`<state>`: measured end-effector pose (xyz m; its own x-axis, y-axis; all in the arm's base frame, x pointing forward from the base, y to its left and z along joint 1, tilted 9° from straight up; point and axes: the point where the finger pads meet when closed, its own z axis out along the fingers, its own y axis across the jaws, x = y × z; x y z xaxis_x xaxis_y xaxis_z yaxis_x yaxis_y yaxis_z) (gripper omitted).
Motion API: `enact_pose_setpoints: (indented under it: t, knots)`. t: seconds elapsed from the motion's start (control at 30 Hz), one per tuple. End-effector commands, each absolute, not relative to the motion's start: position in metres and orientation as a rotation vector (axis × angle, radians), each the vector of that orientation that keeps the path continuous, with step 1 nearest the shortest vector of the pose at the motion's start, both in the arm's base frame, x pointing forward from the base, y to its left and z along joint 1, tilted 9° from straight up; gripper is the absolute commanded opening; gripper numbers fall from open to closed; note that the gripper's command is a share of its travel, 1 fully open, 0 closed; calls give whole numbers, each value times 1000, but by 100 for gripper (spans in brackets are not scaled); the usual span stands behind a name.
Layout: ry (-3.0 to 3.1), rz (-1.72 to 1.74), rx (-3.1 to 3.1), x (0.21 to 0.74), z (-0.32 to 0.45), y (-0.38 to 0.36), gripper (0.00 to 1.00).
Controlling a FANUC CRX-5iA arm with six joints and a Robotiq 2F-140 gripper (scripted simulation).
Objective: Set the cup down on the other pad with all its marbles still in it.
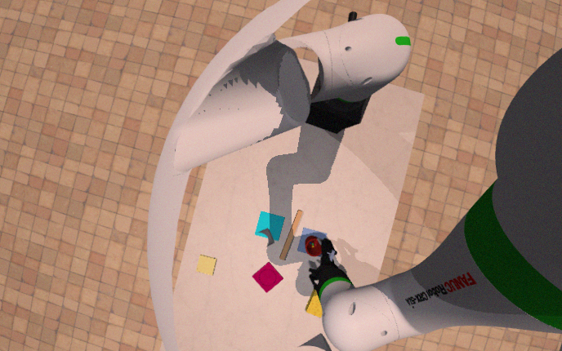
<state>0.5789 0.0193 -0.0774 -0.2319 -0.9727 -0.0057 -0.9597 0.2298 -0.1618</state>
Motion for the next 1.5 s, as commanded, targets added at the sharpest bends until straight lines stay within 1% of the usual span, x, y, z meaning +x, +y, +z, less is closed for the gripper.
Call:
enact_pose_setpoints:
  t: [0.0, 0.57, 1.07, 1.47]
  knots:
    - [2379, -189, -1877, 579, -77, 19, 59]
    - [2381, -191, -1877, 584, -109, 18, 59]
    - [2381, -191, -1877, 592, -159, 17, 59]
    - [2381, -191, -1877, 595, -173, 16, 59]
